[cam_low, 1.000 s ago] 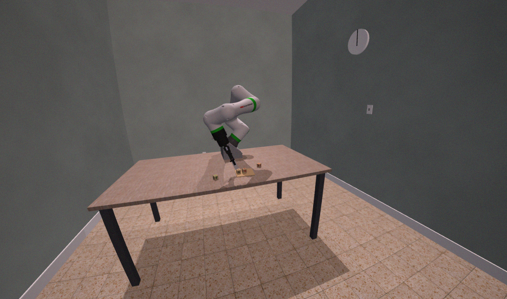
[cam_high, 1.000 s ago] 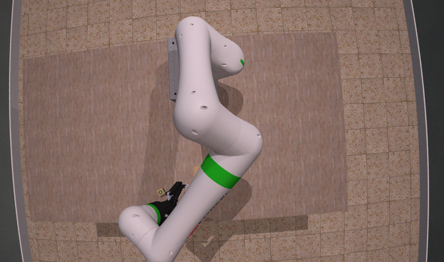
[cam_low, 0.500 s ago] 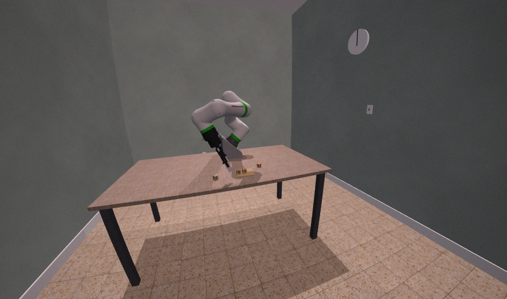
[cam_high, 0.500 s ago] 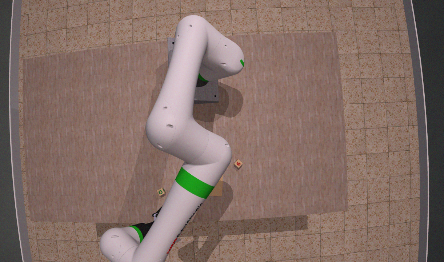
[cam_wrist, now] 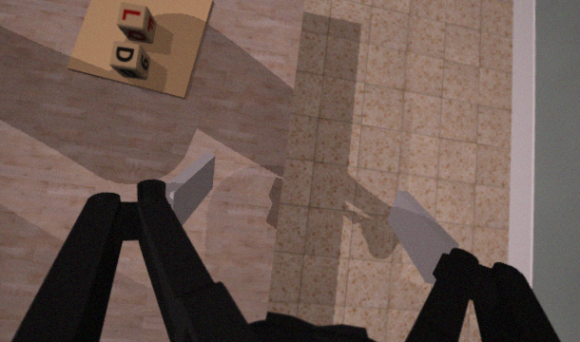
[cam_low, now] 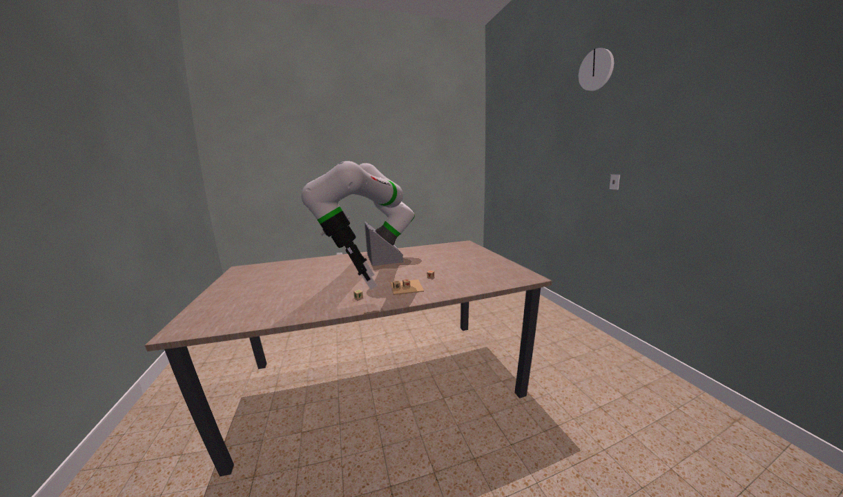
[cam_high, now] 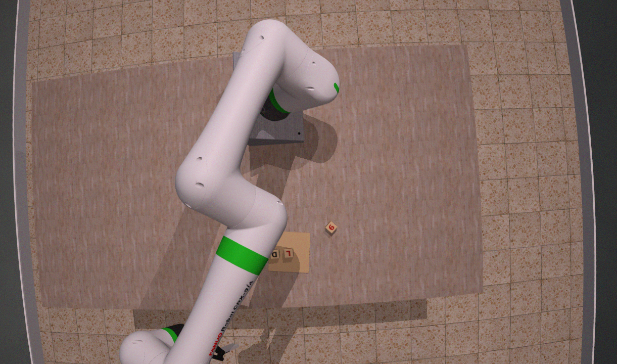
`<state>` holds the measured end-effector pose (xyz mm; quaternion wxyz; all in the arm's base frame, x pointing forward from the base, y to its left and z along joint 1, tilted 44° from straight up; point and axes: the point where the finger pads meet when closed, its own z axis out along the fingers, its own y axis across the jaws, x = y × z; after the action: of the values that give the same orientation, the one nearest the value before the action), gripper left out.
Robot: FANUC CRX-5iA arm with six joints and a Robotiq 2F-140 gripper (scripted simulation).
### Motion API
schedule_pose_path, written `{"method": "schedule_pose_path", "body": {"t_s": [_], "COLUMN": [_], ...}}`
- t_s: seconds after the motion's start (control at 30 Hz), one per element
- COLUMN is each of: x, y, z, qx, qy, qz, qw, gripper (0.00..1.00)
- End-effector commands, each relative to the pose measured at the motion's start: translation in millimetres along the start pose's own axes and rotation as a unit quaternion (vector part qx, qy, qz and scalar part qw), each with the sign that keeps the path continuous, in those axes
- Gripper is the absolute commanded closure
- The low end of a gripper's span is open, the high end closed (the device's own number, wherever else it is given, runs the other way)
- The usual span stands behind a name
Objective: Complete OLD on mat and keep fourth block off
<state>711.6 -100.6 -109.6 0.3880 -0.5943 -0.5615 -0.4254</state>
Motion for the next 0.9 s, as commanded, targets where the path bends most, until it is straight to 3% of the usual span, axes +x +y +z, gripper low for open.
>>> {"method": "schedule_pose_path", "body": {"t_s": [0.0,0.47,0.87], "x": [-6.6,-23.8,-43.6], "y": [5.6,4.7,-16.6], "z": [-4.6,-13.1,-17.7], "qx": [0.006,0.009,0.018], "qy": [0.006,0.008,0.004], "qz": [0.000,-0.002,-0.007], "qw": [1.000,1.000,1.000], "gripper": [0.00,0.00,0.00]}}
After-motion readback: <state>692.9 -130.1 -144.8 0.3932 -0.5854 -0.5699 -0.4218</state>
